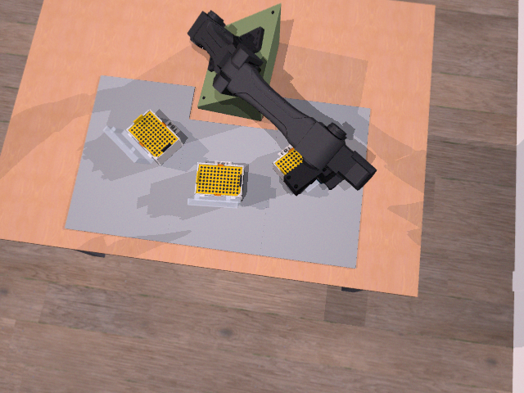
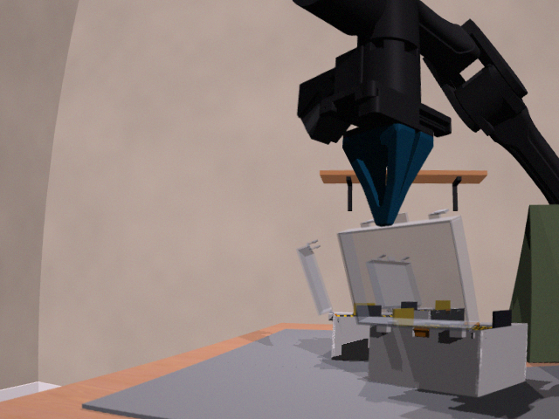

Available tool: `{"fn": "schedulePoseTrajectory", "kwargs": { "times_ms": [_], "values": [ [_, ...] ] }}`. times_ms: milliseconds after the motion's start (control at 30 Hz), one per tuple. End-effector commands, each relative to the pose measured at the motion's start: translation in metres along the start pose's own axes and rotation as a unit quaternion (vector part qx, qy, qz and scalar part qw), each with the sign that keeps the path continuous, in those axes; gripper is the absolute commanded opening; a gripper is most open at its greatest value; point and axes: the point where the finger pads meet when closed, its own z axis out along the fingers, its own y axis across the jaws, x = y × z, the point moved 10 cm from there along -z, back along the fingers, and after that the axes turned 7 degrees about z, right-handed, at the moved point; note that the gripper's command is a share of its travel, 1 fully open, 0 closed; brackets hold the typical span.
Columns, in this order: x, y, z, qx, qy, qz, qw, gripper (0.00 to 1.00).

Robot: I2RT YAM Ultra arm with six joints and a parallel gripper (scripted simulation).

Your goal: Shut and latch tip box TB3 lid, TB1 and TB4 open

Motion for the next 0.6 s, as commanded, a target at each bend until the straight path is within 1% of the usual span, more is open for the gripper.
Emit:
{"fn": "schedulePoseTrajectory", "kwargs": {
  "times_ms": [0,567],
  "values": [
    [0.004,-0.010,0.005,0.027,0.000,-0.015,1.000,0.00],
    [0.001,-0.030,0.002,0.027,0.000,-0.015,1.000,0.00]
  ]
}}
